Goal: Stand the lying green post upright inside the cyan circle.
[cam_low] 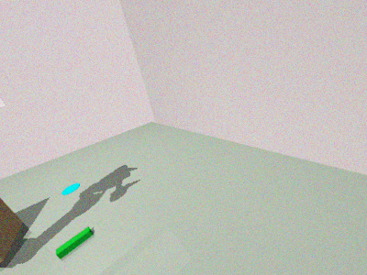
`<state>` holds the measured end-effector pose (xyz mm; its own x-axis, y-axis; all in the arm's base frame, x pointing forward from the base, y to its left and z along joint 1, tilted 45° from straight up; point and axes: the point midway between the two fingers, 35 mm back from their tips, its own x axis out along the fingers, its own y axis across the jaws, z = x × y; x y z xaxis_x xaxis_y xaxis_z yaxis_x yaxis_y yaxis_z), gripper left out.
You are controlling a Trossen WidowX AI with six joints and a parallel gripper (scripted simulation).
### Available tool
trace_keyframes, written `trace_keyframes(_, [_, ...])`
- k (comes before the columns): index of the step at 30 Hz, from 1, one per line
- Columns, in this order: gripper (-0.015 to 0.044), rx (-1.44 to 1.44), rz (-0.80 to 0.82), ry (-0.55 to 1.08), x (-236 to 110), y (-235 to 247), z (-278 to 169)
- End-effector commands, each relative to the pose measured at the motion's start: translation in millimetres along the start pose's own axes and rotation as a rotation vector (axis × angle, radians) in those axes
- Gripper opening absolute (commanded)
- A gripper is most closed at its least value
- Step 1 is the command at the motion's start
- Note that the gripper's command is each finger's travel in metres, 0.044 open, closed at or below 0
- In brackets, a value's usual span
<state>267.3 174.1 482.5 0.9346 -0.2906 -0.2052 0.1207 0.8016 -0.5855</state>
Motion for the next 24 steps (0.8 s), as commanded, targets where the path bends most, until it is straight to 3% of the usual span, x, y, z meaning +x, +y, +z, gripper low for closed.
trace_keyframes(1, [0.0374,-0.004,0.000,0.002,0.8,0.1,-0.4])
trace_keyframes(7, [0.0233,-0.139,-0.023,0.128,46.4,19.4,-33.0])
trace_keyframes(17, [0.0233,-0.322,-0.029,0.499,139.7,42.3,-152.0])
trace_keyframes(24, [0.0233,-0.388,0.007,0.801,174.7,38.6,-262.2])
